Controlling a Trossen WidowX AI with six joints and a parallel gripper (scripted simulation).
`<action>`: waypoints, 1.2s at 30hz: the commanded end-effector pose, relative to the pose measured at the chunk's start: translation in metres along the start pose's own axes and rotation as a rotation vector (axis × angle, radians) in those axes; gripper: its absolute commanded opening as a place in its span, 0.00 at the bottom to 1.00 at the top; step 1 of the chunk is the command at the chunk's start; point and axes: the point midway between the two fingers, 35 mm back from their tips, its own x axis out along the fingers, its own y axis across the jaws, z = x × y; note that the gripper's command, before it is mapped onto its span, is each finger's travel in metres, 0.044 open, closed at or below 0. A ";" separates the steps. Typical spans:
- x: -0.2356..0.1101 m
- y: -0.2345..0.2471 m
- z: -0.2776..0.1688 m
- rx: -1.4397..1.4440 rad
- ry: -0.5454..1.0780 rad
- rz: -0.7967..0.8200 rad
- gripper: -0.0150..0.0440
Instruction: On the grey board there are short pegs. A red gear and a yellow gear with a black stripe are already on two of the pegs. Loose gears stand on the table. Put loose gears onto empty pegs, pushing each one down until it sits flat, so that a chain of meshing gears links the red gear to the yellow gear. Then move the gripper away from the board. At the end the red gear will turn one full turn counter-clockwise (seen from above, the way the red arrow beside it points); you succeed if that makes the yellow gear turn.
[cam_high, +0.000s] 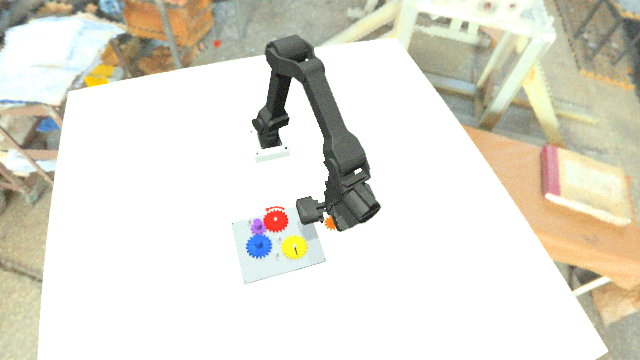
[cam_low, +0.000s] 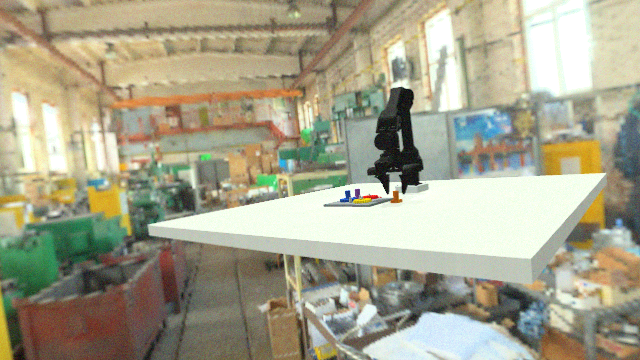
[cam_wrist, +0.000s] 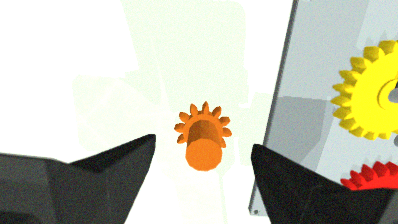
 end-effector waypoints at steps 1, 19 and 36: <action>0.001 0.000 0.000 0.003 0.001 0.001 0.60; -0.009 0.001 0.002 0.000 0.003 0.000 0.25; -0.048 0.002 0.007 0.001 0.002 0.001 0.25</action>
